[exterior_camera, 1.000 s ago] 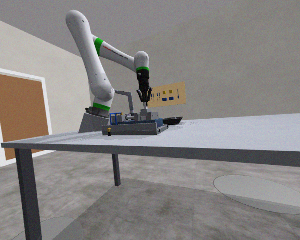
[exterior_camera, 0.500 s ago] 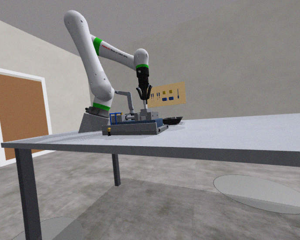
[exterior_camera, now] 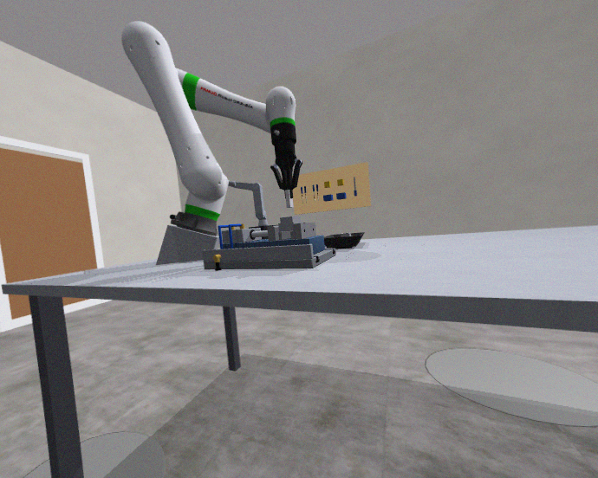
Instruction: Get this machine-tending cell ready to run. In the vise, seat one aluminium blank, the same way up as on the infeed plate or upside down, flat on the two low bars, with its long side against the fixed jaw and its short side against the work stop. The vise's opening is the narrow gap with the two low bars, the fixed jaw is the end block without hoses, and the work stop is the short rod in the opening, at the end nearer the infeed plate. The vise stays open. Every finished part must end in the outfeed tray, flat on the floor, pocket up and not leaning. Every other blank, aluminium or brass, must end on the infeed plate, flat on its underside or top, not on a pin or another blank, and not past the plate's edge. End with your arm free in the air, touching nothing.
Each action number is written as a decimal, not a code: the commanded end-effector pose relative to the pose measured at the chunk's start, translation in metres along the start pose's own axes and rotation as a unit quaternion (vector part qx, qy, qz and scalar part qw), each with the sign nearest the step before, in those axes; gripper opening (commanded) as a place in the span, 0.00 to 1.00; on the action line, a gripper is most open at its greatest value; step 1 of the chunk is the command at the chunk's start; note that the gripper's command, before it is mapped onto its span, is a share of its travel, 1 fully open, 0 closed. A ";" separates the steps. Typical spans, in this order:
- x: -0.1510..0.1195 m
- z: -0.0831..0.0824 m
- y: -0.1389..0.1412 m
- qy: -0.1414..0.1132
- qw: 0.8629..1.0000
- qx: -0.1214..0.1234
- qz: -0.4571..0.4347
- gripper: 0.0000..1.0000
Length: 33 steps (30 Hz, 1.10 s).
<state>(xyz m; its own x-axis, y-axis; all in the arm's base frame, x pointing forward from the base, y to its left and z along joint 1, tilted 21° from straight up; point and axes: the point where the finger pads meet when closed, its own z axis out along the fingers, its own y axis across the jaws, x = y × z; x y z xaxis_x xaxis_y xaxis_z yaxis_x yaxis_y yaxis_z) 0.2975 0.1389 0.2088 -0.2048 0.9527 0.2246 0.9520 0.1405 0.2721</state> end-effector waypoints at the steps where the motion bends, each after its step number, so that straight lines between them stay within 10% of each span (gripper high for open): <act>1: 0.000 -0.008 0.000 0.000 1.000 0.000 0.000 0.00; 17: 0.001 -0.018 0.004 0.000 1.000 0.000 0.000 0.00; 33: 0.018 -0.021 0.135 -0.001 1.000 0.000 0.000 0.00</act>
<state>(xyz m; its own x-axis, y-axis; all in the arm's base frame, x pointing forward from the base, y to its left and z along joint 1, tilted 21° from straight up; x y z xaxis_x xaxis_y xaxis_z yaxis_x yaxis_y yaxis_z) 0.3846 0.1621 0.2631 -0.2009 0.9556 0.2157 0.9495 0.1358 0.2828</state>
